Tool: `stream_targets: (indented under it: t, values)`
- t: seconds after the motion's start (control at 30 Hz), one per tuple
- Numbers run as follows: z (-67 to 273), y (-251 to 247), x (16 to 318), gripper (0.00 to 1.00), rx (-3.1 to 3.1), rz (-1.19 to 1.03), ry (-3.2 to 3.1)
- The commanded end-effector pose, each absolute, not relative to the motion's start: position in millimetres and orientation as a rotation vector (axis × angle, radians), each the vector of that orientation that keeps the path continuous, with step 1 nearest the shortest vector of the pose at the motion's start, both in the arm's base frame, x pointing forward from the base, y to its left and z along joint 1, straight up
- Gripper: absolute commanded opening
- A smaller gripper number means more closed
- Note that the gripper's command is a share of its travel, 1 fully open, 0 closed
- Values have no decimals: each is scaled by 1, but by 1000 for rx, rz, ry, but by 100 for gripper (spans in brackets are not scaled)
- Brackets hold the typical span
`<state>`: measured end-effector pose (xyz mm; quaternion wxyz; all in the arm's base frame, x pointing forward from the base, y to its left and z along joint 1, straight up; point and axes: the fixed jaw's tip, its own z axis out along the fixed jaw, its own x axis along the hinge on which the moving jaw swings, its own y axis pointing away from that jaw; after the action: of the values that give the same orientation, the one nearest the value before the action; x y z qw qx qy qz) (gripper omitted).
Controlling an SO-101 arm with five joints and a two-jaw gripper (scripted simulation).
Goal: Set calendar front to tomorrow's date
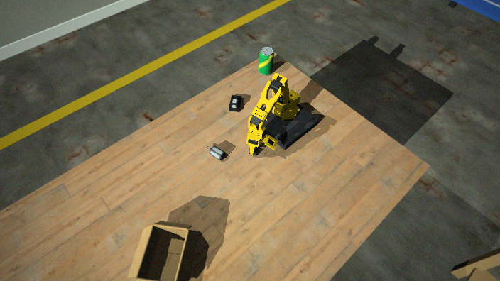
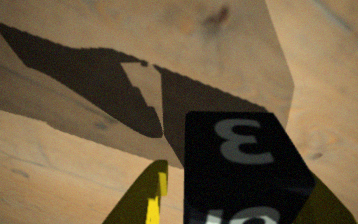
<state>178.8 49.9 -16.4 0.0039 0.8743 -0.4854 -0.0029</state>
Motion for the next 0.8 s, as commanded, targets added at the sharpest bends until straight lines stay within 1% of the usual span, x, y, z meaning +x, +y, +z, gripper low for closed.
stream_targets:
  t: [0.0, 0.23, 0.77]
  values:
    - [-18, 49, 178, 24, 2728, -29, -1519]
    - [-18, 50, 179, 22, 2728, -29, -1519]
    - [-18, 51, 179, 20, 2728, -29, -1519]
